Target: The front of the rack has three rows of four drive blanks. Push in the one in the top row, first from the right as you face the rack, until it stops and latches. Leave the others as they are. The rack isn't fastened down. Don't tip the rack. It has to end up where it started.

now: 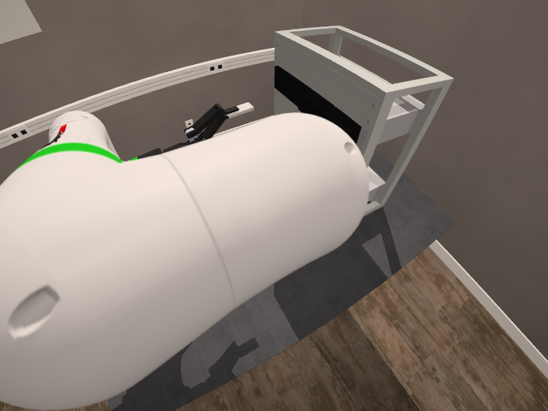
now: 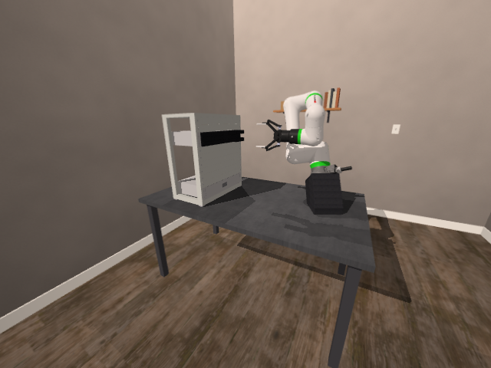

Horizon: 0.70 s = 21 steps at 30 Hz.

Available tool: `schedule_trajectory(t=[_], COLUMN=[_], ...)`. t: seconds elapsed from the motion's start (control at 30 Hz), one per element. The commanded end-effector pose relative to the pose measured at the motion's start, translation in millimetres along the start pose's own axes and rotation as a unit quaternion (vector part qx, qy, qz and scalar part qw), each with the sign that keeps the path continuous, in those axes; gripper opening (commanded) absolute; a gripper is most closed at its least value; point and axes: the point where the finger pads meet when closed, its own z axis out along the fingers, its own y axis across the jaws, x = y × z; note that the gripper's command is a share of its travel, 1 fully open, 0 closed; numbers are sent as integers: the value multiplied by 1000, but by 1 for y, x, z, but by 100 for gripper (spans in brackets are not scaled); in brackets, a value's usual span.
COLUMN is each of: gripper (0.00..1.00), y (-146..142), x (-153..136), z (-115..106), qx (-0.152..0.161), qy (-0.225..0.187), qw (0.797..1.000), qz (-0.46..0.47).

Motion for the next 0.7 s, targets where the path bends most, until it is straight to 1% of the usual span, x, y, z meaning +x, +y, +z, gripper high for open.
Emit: schedule_trajectory(t=[0.0,0.3,0.67], gripper=[100,100,100], y=[-1,-4,-5], x=[-7,-26,-32], z=[-1,-4,-5], qx=[1,5,6], qy=[-8,-31,-37], qw=[1000,999,999], qz=[-3,-11,-13])
